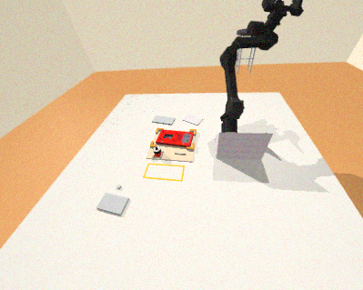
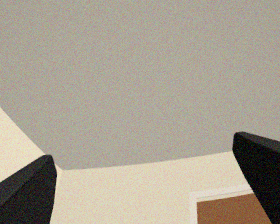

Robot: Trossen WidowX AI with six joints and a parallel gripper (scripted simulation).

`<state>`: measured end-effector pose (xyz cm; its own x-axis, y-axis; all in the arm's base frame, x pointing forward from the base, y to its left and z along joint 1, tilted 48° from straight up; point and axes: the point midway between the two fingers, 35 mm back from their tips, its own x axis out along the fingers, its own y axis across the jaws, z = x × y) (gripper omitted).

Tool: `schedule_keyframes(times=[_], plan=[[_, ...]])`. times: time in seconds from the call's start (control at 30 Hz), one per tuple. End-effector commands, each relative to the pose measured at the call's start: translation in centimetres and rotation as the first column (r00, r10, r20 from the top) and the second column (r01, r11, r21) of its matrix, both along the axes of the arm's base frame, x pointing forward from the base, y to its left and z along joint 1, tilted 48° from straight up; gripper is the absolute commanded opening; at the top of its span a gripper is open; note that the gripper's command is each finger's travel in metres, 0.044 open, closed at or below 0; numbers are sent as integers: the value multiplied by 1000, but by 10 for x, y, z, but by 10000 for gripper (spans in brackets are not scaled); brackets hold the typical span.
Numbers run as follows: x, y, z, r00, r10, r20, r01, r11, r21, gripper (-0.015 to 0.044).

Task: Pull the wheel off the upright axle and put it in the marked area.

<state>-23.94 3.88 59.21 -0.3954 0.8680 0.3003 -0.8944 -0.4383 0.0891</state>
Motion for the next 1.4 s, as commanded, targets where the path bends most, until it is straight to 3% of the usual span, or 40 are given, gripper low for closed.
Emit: schedule_keyframes(times=[0.0, 0.1, 0.73, 1.37], plan=[[0, -1, 0, 1000, 3, 1, -3, 1000, 1, 374], [-6, -13, 1, 999, 45, 10, -45, 999, 19, 300], [-34, -130, -2, 914, 394, 97, -405, 901, 153, 300], [-8, -267, -23, 675, 712, 195, -737, 633, 239, 300]])
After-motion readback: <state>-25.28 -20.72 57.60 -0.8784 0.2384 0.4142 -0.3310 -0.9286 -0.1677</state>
